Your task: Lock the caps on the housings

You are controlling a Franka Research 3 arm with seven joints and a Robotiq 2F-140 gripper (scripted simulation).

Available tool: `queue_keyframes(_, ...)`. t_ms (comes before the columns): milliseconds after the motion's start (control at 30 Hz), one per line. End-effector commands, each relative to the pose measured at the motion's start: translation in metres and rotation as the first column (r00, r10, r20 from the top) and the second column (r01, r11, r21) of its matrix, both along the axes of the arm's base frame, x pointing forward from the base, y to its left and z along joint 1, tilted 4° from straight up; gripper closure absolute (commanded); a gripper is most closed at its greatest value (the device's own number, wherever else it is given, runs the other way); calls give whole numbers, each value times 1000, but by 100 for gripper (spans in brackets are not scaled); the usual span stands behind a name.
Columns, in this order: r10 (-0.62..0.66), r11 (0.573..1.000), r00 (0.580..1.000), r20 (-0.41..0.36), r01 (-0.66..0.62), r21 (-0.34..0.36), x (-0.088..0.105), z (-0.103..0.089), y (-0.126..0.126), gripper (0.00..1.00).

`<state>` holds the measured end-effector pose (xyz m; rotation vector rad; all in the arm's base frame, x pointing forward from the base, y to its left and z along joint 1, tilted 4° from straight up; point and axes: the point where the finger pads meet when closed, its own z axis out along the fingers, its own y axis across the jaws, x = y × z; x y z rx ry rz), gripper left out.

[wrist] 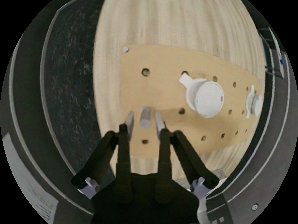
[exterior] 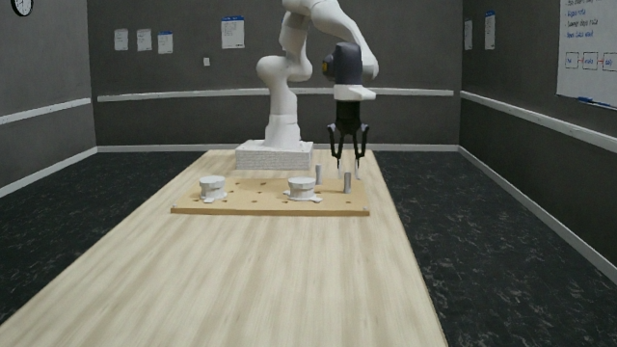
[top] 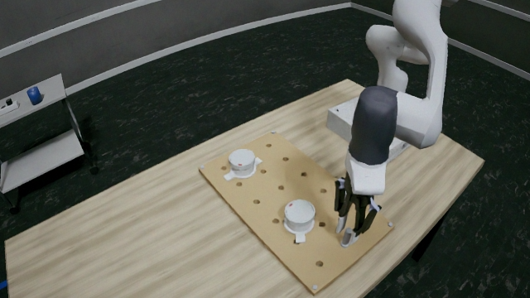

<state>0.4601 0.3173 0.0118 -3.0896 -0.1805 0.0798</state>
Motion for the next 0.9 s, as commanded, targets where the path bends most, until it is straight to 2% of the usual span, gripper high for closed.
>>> queue_keyframes(0,-4,1000,1000,-8,4,-6,-3,3,-1,64)
queue_keyframes(500,-4,1000,1000,-8,4,-6,-1,36,-2,64)
queue_keyframes(867,-4,1000,1000,-8,4,-6,0,50,-3,64)
